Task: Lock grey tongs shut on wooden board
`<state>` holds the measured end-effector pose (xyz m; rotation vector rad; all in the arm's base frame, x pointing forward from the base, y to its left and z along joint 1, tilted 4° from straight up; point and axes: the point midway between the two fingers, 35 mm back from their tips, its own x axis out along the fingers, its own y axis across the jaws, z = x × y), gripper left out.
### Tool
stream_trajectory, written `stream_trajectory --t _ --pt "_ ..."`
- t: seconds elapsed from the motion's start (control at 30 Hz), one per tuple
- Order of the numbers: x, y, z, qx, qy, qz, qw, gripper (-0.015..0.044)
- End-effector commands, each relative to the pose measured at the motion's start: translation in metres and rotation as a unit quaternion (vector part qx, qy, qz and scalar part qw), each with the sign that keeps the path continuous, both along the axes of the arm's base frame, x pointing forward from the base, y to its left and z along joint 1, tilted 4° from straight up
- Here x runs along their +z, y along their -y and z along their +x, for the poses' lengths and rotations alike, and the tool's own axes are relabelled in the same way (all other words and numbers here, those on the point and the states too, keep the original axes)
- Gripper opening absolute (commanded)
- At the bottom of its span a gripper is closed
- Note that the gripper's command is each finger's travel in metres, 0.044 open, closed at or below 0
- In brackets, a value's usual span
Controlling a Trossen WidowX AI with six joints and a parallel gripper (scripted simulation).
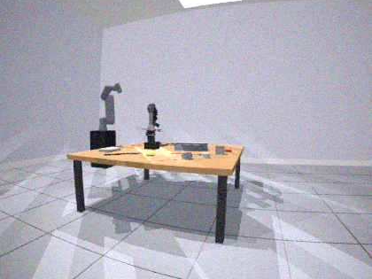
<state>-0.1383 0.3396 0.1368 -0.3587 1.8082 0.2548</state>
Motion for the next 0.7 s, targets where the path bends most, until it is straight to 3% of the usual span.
stream_trajectory --t 0.0,0.5,0.67 --pt "-0.003 0.001 0.003 0.01 -0.068 -0.036 0.997 -0.015" --pt "0.002 -0.014 0.02 -0.013 -0.336 -0.08 0.938 -0.015" --pt "0.003 -0.015 0.021 -0.016 -0.348 -0.078 0.934 -0.015"
